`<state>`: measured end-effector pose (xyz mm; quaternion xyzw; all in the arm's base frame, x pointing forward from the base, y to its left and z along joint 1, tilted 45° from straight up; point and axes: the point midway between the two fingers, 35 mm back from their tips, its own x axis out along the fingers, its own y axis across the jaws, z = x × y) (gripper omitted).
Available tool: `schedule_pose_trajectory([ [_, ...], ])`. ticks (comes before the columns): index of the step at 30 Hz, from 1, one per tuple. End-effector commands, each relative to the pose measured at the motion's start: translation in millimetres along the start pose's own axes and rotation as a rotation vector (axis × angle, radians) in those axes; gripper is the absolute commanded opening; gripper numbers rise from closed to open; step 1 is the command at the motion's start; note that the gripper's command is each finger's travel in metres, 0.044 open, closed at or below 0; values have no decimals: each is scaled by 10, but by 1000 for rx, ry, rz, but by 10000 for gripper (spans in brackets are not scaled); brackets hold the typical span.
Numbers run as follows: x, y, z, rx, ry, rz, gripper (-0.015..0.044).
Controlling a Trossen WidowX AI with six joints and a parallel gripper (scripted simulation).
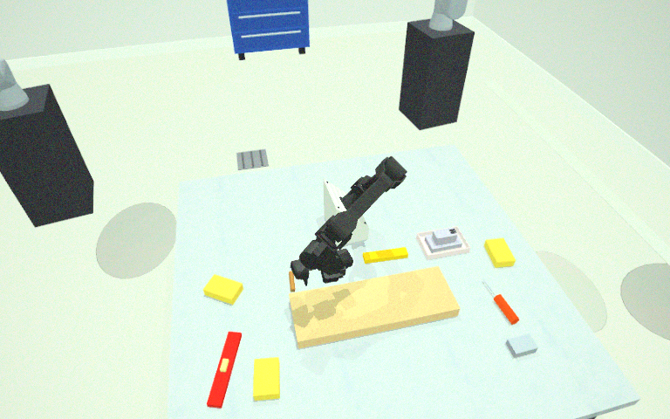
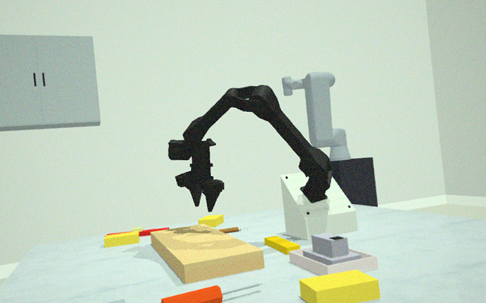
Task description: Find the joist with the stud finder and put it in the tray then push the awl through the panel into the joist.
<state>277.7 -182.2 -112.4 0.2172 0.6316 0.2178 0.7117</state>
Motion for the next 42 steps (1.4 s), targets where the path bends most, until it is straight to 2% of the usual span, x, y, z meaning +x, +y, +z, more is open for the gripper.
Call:
schedule_pose_trajectory([
  [1, 255, -398, -515, 128, 49, 57, 440],
  [4, 470, -628, -936, 224, 72, 111, 440],
  [7, 564, -693, -1103, 260, 79, 134, 440],
  [26, 556, -590, -1093, 260, 80, 135, 440],
  [42, 806, -562, -1082, 260, 79, 136, 440],
])
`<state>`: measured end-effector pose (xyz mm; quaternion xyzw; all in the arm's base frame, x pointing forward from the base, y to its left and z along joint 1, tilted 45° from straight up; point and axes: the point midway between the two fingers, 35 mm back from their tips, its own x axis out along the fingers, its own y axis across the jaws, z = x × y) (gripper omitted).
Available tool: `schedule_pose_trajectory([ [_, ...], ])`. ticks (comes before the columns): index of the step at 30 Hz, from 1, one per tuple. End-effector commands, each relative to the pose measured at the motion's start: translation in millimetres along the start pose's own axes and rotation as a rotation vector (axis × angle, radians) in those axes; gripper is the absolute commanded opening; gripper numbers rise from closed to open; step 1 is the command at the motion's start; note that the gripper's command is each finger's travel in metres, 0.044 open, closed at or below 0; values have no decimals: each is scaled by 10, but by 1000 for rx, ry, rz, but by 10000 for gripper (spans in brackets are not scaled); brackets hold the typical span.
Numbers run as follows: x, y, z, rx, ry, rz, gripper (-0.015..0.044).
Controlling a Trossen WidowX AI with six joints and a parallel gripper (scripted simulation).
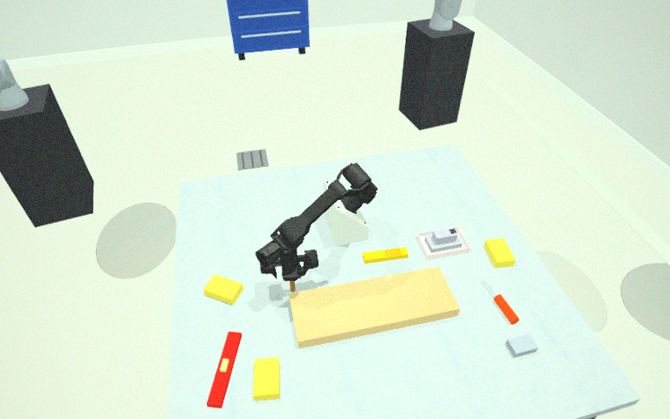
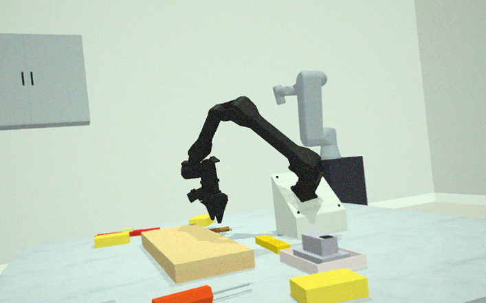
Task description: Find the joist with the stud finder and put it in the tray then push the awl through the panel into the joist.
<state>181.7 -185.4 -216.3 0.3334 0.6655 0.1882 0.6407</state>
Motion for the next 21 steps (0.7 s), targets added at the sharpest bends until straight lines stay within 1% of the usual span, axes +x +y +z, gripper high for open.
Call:
schedule_pose_trajectory([
  [1, 113, 21, -16, 10, 6, 14, 440],
  [15, 337, 32, -9, 10, 5, 16, 440],
  [21, 347, 33, -9, 10, 5, 16, 440],
])
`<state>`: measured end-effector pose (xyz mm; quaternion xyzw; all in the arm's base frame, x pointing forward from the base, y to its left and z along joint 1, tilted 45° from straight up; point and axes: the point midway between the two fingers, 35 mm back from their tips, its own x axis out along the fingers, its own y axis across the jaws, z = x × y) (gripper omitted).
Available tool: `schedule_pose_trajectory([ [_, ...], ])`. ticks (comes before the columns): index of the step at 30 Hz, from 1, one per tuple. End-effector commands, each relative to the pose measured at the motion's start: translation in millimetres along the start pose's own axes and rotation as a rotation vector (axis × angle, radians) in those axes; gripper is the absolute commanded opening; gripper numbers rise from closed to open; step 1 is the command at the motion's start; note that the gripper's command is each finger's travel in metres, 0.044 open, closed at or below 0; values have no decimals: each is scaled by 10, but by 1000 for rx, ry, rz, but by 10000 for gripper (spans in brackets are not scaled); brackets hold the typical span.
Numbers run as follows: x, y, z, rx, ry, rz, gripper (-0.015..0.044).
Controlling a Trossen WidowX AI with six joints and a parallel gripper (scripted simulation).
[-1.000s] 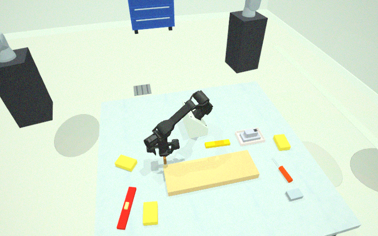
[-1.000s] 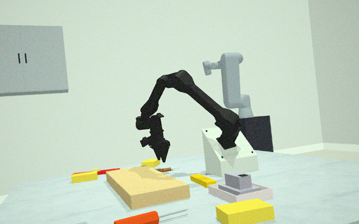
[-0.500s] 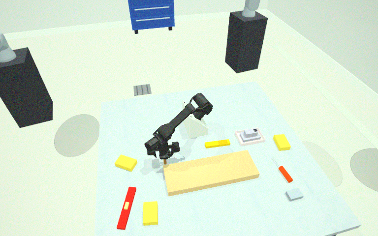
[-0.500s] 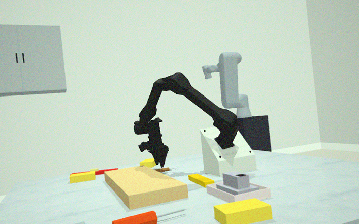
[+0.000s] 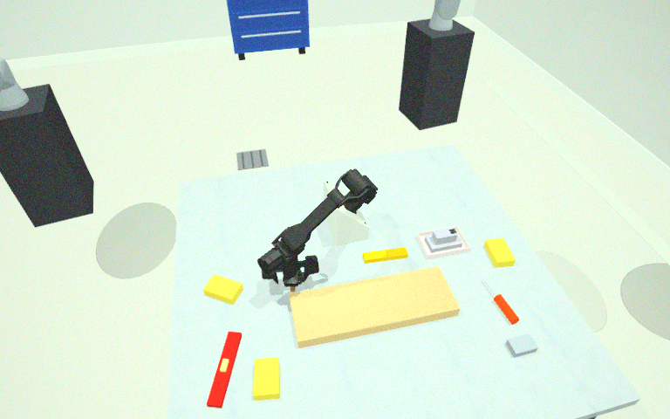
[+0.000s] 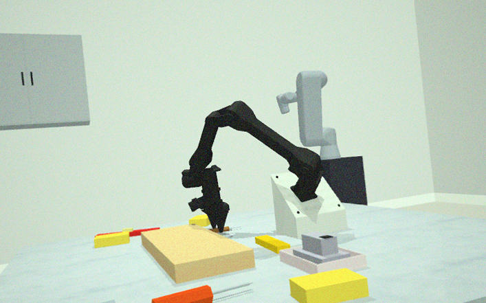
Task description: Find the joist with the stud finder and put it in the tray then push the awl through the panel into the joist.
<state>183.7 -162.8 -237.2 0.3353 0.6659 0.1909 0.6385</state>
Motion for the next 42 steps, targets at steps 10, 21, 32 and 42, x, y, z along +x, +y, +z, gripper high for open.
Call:
schedule_pose_trajectory([
  [10, 40, 11, -11, 9, 1, 9, 204],
  [21, 40, 11, -11, 9, 1, 9, 33],
  [32, -748, -39, -23, 11, 1, 4, 0],
  [42, -1195, -20, -106, 19, 3, -4, 0],
])
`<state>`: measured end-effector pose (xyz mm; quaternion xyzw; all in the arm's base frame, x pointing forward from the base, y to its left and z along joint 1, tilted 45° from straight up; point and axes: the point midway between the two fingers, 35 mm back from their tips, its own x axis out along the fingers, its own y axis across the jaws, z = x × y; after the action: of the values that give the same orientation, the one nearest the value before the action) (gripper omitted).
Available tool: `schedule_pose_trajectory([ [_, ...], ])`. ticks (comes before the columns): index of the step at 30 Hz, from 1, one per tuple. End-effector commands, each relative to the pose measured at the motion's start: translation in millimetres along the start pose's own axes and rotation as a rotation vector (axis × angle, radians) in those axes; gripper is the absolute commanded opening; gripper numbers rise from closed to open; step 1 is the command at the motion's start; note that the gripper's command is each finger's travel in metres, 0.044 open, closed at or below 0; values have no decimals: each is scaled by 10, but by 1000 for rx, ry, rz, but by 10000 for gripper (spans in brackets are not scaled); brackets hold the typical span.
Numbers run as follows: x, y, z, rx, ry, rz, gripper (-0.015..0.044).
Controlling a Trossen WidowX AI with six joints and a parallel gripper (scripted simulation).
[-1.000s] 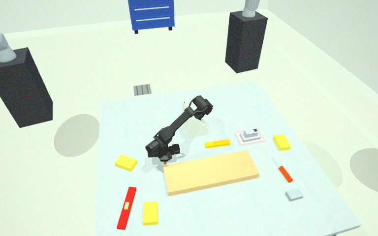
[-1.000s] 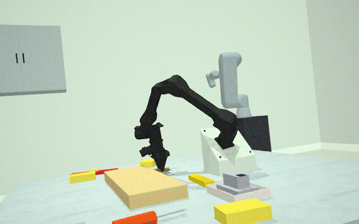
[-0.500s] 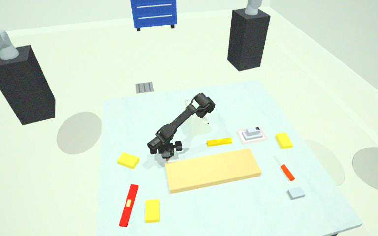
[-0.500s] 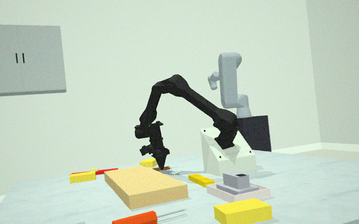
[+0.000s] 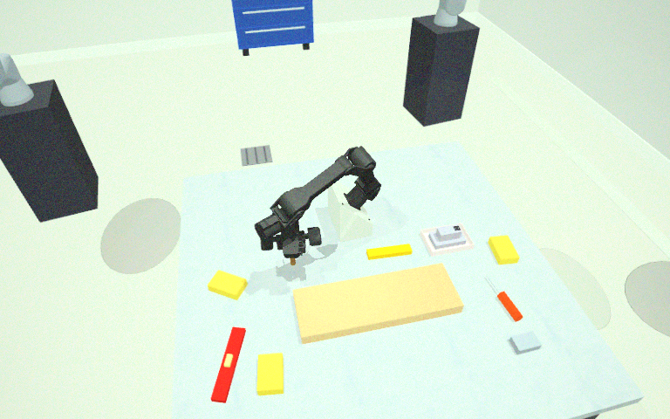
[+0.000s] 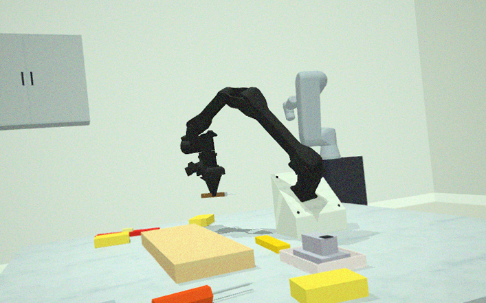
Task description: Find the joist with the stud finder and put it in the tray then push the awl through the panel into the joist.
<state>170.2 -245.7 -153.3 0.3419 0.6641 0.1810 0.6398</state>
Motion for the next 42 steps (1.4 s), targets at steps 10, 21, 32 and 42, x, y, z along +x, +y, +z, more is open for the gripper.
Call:
schedule_pose_trajectory([
  [10, 6, -75, -90, 129, 17, -173, 0],
  [21, -23, -163, -167, 301, -34, -386, 0],
  [32, -106, -207, -251, 483, -142, -589, 0],
  [42, -222, -200, -340, 651, -290, -755, 0],
])
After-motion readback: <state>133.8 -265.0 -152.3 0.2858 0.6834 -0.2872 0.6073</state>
